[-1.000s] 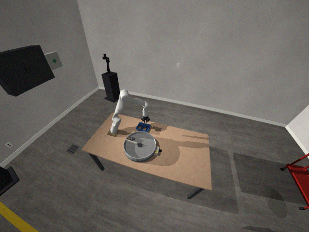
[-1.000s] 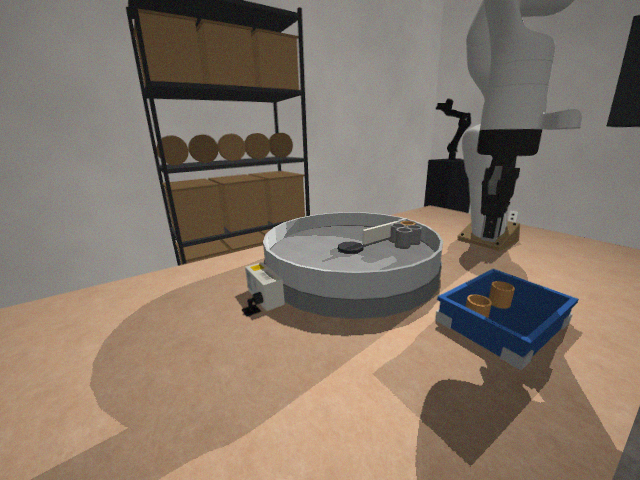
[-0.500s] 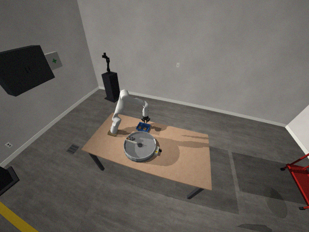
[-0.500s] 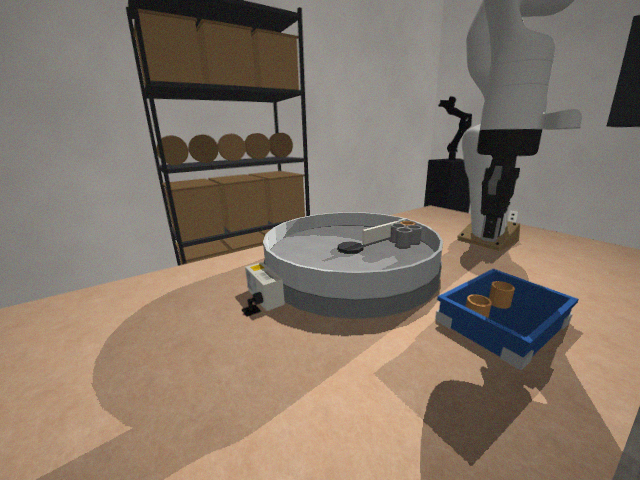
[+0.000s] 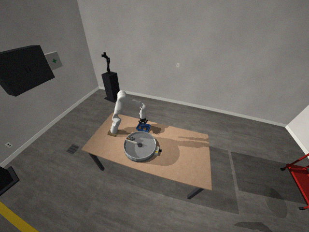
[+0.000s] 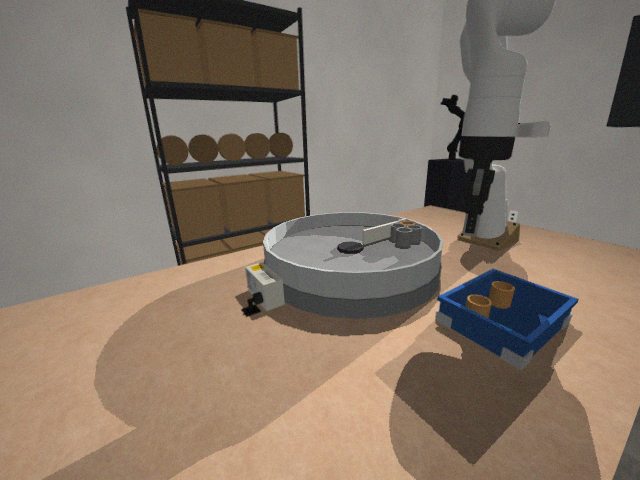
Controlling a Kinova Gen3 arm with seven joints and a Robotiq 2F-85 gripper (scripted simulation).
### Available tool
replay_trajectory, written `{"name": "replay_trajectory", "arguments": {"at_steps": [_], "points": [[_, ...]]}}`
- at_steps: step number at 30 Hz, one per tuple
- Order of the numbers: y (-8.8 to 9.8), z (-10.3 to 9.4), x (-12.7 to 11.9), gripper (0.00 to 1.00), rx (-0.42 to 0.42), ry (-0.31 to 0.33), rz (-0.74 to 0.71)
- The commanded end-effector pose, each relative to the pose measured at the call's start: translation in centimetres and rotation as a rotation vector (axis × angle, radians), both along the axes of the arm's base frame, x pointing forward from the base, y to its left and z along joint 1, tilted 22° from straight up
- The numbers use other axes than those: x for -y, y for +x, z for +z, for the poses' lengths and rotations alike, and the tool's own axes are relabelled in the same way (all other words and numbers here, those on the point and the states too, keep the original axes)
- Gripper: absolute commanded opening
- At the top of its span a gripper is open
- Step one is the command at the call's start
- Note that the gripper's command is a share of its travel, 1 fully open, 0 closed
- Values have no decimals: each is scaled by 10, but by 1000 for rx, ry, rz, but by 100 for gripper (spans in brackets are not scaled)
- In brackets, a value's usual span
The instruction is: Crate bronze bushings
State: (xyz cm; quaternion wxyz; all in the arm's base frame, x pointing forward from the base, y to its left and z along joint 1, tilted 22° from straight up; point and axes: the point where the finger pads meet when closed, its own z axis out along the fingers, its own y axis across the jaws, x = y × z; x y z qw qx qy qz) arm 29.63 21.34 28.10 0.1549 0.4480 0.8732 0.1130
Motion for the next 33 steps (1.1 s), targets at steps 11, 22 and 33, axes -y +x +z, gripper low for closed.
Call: {"name": "replay_trajectory", "arguments": {"at_steps": [11, 22, 33], "points": [[-7, -1, 15, 18, -3, 11, 33], [-18, -12, 56, 18, 6, -35, 150], [-31, -27, 108, 18, 17, -94, 296]]}}
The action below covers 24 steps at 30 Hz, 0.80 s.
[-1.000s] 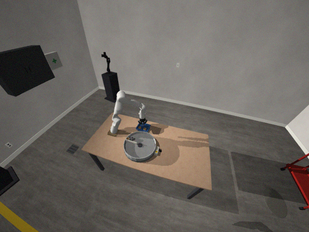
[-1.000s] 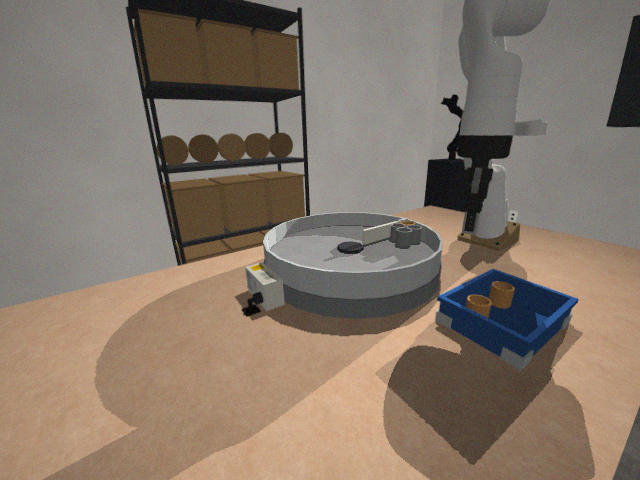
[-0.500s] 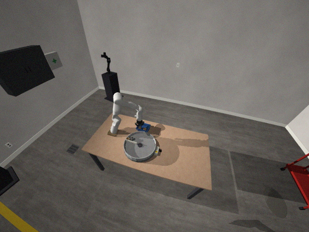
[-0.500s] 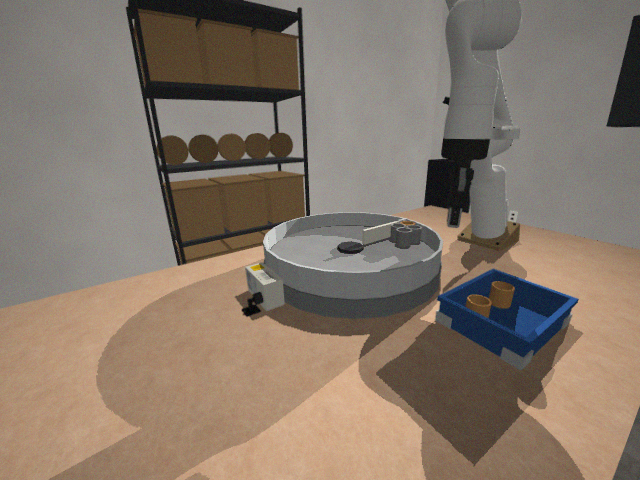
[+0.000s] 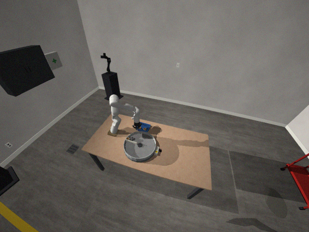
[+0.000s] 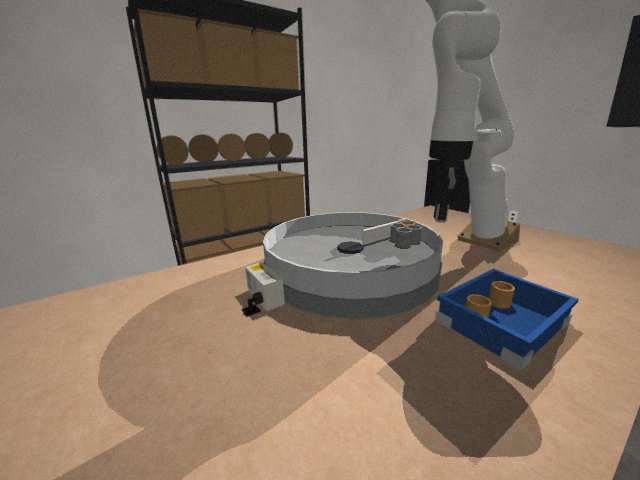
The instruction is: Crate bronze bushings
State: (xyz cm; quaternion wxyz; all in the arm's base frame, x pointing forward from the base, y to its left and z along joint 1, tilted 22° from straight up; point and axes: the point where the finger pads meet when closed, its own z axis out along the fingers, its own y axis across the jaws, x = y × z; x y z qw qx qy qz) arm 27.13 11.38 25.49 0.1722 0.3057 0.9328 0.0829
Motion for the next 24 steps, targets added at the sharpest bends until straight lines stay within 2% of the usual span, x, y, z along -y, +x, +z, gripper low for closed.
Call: {"name": "replay_trajectory", "arguments": {"at_steps": [1, 11, 16, 24], "points": [[-6, -1, 8, 18, -5, 31, 6], [-6, -1, 8, 18, -5, 31, 6], [-19, -15, 60, 18, 5, -28, 152], [-19, -15, 60, 18, 5, -28, 152]]}}
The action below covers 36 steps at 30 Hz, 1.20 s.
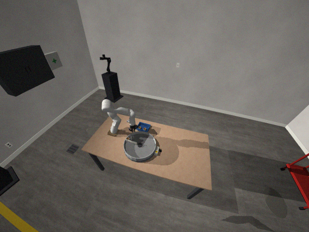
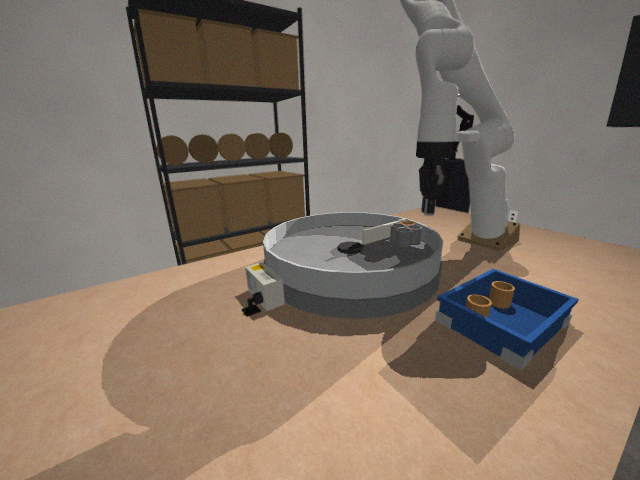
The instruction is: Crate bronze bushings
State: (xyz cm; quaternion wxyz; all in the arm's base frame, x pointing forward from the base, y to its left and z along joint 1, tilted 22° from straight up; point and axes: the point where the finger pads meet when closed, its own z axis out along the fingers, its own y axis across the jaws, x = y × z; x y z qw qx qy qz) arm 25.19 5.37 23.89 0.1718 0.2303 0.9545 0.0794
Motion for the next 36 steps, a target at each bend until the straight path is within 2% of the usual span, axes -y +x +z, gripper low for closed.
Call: {"name": "replay_trajectory", "arguments": {"at_steps": [1, 4, 9, 21, 26, 36], "points": [[0, 1, 0, 18, 2, 8, -1], [0, 1, 0, 18, 2, 8, -1], [-13, -13, 52, 18, 13, -51, 145], [-13, -13, 52, 18, 13, -51, 145], [-8, -27, 51, 18, 13, -52, 142], [-8, -27, 51, 18, 13, -52, 142]]}}
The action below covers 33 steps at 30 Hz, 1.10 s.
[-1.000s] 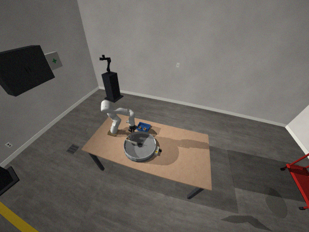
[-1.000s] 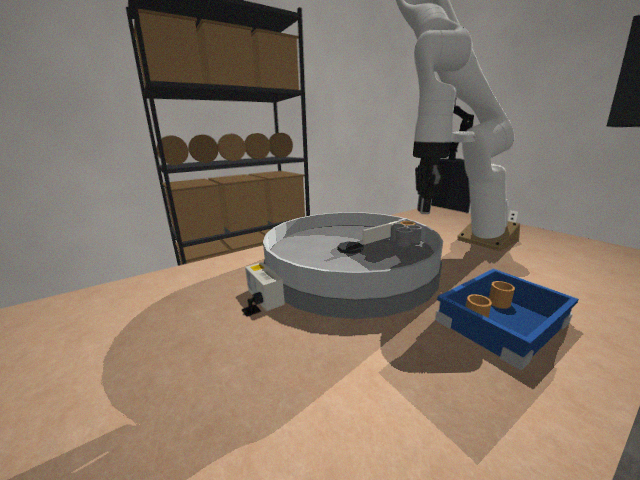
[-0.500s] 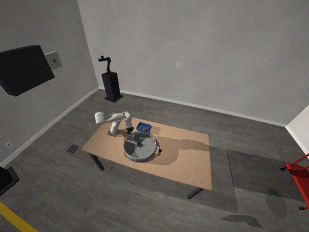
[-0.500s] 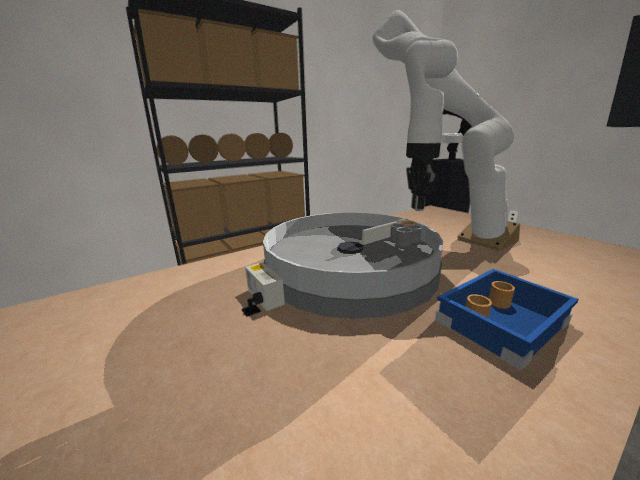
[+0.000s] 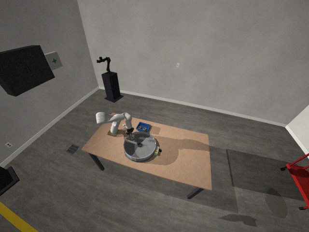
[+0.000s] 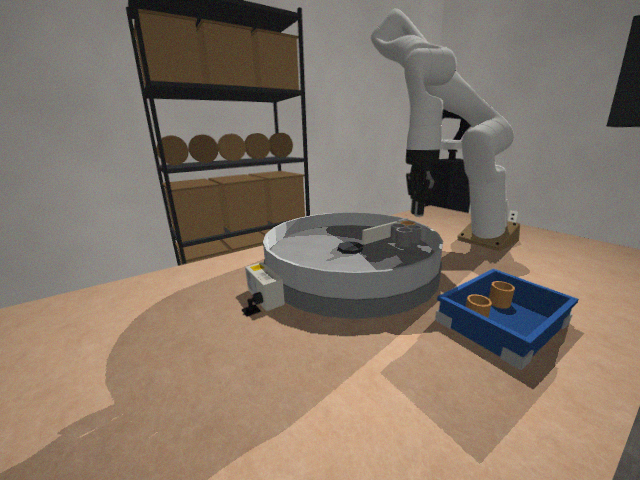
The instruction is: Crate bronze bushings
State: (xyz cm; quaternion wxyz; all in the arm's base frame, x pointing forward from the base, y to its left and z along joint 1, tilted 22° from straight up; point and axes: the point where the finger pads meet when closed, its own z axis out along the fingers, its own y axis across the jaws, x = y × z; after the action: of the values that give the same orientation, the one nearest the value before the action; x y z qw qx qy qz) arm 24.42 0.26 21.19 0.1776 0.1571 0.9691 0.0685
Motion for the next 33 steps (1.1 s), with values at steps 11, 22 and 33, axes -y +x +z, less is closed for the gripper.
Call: {"name": "replay_trajectory", "arguments": {"at_steps": [11, 22, 33], "points": [[5, -13, -2, 18, 1, 3, 1], [9, -21, -3, 18, 1, 6, 1], [11, -27, -3, 18, 1, 7, 2]]}}
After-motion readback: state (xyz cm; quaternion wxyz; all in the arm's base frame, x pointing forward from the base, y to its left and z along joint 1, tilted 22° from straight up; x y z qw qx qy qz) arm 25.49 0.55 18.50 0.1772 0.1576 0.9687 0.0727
